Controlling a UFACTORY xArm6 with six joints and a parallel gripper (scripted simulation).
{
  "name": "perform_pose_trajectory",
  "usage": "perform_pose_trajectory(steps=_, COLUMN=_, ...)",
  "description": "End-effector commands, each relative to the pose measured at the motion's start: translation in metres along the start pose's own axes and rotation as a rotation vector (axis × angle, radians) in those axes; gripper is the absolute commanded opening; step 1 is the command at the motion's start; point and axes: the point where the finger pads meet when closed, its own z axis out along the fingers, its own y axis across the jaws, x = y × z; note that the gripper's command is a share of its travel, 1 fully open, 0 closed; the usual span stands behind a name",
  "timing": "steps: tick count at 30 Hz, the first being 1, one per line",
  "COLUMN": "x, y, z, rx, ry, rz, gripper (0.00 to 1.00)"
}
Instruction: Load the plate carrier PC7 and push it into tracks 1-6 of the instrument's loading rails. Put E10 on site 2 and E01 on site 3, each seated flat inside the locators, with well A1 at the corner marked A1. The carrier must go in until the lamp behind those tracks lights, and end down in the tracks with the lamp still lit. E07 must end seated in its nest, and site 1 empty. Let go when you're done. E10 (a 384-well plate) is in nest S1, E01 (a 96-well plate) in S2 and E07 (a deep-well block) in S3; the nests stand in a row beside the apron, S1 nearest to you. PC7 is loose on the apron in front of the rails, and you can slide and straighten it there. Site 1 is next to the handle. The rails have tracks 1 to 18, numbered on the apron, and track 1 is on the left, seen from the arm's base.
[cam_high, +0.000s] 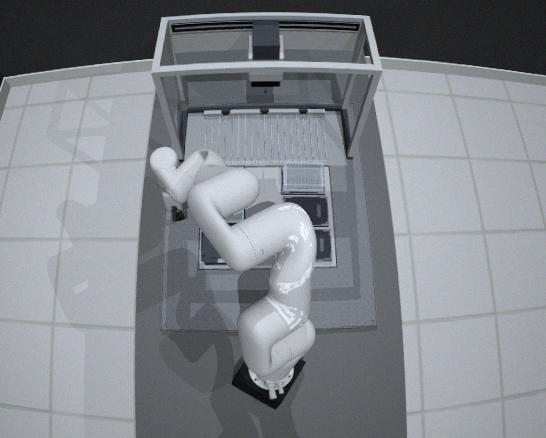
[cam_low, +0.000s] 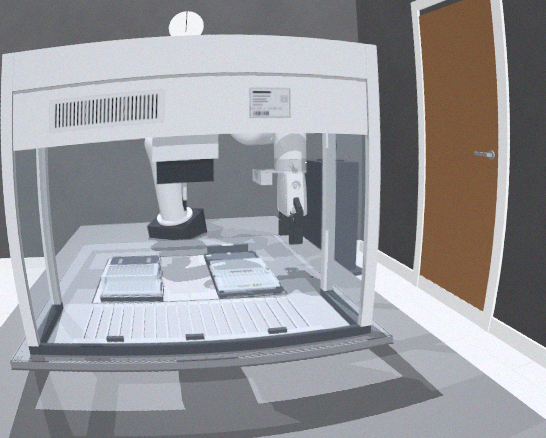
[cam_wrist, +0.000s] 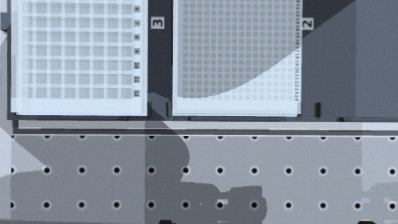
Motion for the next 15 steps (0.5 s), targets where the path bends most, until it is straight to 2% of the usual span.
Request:
perform_pose_trajectory(steps=1, x=0.0, y=-0.001, z=-0.01, rx=0.003, ry=-0.002, rz=0.0, gripper=1.0)
perform_pose_trajectory(steps=15, x=0.0, y=-0.001, z=-0.03, rx=0.003, ry=-0.002, rz=0.0, gripper=1.0)
